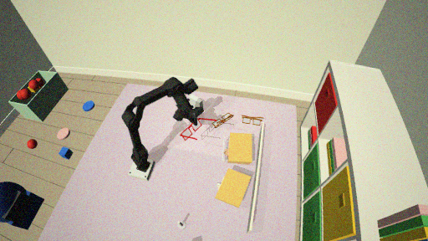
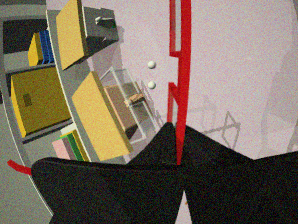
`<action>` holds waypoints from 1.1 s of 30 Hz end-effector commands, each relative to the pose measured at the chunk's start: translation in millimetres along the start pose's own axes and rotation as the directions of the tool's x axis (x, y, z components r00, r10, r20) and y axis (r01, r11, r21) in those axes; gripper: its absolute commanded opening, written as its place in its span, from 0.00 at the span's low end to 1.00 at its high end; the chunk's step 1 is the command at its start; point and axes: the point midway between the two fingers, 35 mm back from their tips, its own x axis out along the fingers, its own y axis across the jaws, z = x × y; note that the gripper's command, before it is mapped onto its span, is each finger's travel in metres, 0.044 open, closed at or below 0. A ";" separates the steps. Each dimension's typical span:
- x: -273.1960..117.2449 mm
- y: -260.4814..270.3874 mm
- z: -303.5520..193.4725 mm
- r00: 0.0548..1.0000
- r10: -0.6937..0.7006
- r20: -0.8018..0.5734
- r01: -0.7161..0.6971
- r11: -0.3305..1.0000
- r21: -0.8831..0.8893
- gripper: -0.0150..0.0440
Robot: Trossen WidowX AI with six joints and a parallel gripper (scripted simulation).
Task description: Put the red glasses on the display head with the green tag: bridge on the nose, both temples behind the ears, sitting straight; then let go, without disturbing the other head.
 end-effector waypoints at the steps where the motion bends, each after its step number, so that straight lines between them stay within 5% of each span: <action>1: 0.1 -0.5 0.1 1.000 -0.002 0.000 0.002 1.000 -0.005 0.25; 14: 6.4 2.6 4.7 1.000 -0.024 0.013 0.024 1.000 -0.020 0.25; 33: 68.1 27.8 64.1 0.956 -0.278 0.094 0.290 0.946 -0.144 0.25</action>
